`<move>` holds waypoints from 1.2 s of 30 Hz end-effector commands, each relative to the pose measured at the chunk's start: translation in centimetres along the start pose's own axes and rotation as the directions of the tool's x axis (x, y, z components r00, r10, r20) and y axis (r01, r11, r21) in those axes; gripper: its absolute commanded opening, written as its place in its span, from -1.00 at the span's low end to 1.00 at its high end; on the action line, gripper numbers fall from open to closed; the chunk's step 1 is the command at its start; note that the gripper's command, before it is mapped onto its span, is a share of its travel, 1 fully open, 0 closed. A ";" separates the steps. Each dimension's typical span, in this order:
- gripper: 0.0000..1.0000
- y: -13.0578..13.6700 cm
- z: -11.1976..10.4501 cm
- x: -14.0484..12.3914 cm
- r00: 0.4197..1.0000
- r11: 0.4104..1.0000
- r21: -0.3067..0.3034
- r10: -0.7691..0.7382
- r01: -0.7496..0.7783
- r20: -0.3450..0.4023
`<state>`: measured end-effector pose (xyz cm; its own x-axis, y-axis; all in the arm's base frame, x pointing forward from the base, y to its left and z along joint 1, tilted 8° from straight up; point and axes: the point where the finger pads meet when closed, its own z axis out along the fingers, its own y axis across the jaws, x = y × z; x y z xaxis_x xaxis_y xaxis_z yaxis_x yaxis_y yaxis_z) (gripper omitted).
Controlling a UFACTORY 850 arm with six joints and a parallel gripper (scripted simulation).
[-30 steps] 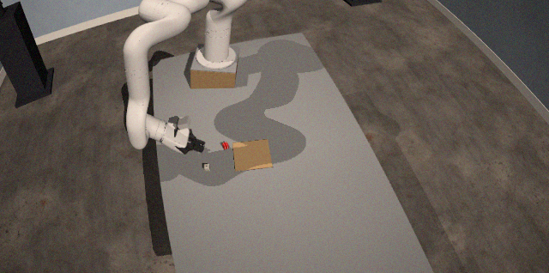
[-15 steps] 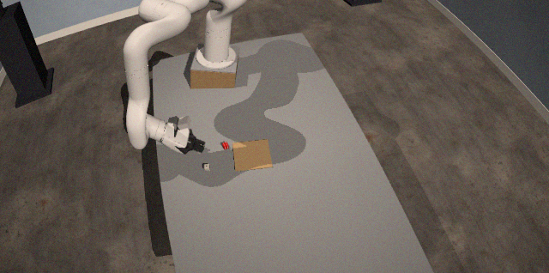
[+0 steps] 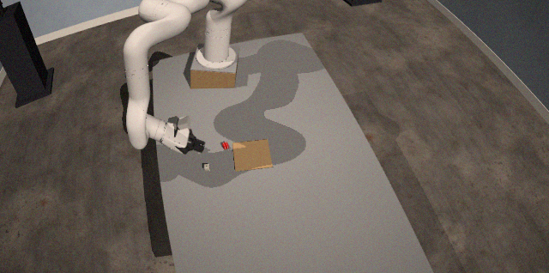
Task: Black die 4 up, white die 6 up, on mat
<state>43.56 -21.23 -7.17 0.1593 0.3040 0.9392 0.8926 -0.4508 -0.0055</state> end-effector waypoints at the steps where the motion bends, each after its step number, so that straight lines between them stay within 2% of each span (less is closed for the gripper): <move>1: -0.69 0.1 0.0 0.0 1.000 1.000 -0.001 -0.001 0.001 0.000; 36: -0.69 0.1 0.4 -0.9 1.000 1.000 -0.001 -0.001 0.001 0.000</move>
<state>43.62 -21.09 -8.23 0.1594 0.3040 0.9392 0.8926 -0.4508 -0.0055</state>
